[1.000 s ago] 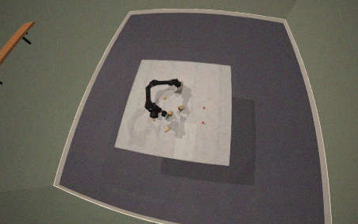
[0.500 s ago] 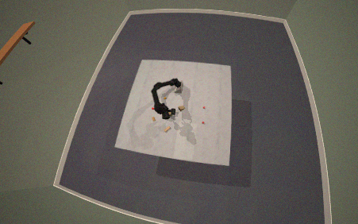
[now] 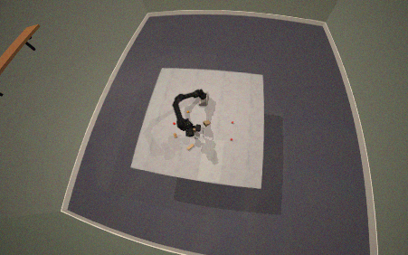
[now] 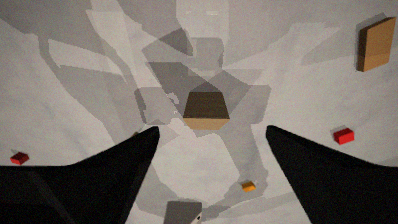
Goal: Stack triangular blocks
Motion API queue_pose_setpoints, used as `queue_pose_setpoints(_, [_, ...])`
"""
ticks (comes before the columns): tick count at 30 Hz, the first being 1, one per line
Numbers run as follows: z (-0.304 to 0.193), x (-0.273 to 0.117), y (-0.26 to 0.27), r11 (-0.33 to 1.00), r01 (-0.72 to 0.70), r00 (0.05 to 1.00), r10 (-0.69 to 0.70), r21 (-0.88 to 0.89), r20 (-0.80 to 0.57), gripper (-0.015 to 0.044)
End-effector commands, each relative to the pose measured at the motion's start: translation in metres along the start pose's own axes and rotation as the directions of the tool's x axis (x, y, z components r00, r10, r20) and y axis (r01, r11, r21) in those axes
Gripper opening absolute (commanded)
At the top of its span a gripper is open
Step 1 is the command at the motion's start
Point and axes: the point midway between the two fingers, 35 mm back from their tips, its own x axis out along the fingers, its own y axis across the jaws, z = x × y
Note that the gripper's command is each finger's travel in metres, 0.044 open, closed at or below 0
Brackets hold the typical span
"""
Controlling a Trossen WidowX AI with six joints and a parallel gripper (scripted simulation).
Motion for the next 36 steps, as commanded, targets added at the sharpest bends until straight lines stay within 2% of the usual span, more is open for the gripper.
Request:
queue_pose_setpoints(1, [0.000, 0.008, 0.000, 1.000, 0.003, 1.000, -0.003, 0.001, -0.006, 0.0440])
queue_pose_setpoints(36, [-0.008, 0.066, 0.004, 1.000, 0.004, 0.999, -0.003, 0.025, -0.032, 0.0440])
